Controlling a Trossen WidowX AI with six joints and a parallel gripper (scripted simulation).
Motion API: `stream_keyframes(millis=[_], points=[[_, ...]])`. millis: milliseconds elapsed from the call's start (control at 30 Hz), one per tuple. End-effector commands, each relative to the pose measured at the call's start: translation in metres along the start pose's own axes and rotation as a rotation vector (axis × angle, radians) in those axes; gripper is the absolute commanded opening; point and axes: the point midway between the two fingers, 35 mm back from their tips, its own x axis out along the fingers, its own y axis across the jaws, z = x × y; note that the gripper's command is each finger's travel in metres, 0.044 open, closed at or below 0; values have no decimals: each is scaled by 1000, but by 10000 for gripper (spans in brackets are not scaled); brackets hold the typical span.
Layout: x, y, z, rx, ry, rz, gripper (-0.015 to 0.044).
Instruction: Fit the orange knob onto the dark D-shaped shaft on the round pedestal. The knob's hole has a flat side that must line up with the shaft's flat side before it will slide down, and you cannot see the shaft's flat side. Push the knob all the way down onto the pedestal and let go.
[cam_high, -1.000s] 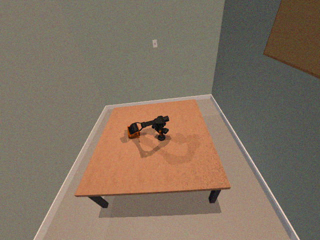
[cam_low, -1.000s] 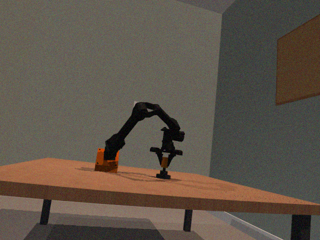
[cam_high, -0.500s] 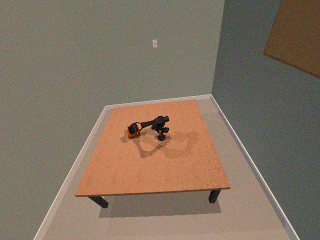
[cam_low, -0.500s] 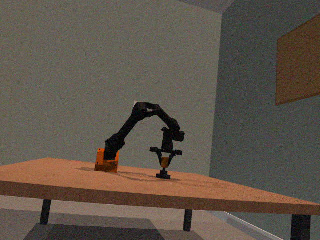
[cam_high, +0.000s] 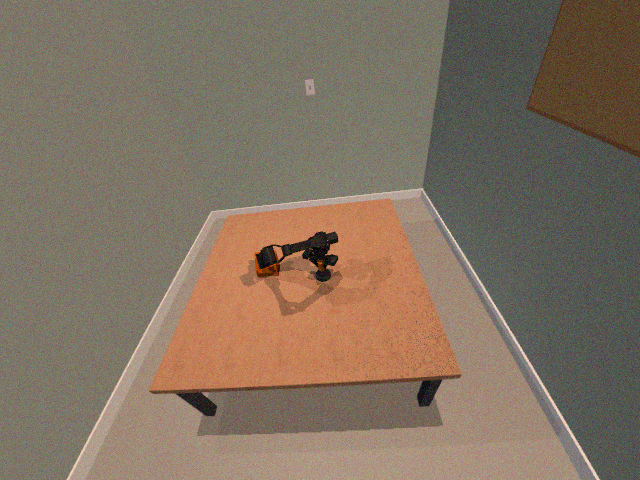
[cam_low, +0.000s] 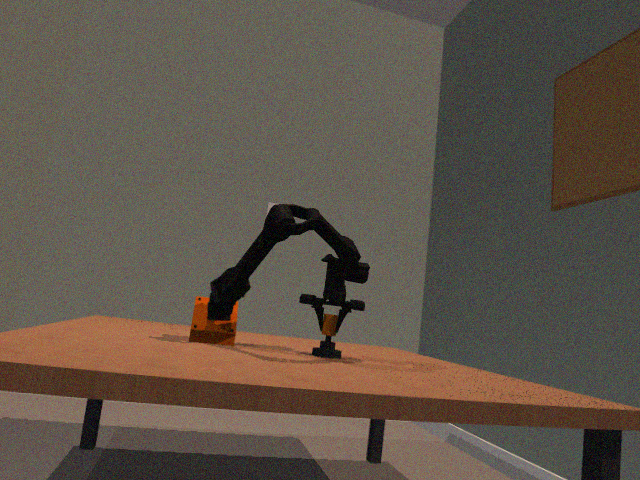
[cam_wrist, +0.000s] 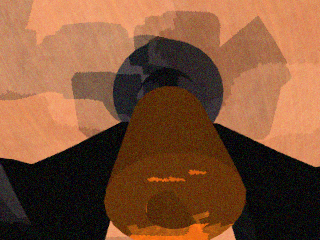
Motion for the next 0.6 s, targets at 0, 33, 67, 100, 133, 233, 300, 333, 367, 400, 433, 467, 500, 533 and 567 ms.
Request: stream_keyframes(millis=[0,33,67,100,133,233,300,333,367,400,433,467,500,533,567], points=[[-3,-1,1,-24,-5,-4,0],[-3,-1,1,-52,-5,-4,0],[-3,-2,1,-85,-5,-4,0],[-4,-2,1,-123,-5,-5,0],[-3,-2,1,-167,-5,-5,0],[-3,-2,2,-208,-5,-5,0],[-2,-2,2,-208,-5,-5,0],[-2,-1,2,-208,-5,-5,0],[-2,-1,2,-208,-5,-5,0],[-2,-1,1,-208,-5,-5,0],[-1,-1,1,-208,-5,-5,0],[-1,-1,1,-208,-5,-5,0],[-1,-1,1,-208,-5,-5,0],[0,-1,1,-208,-5,-5,0],[1,-1,1,-208,-5,-5,0]])
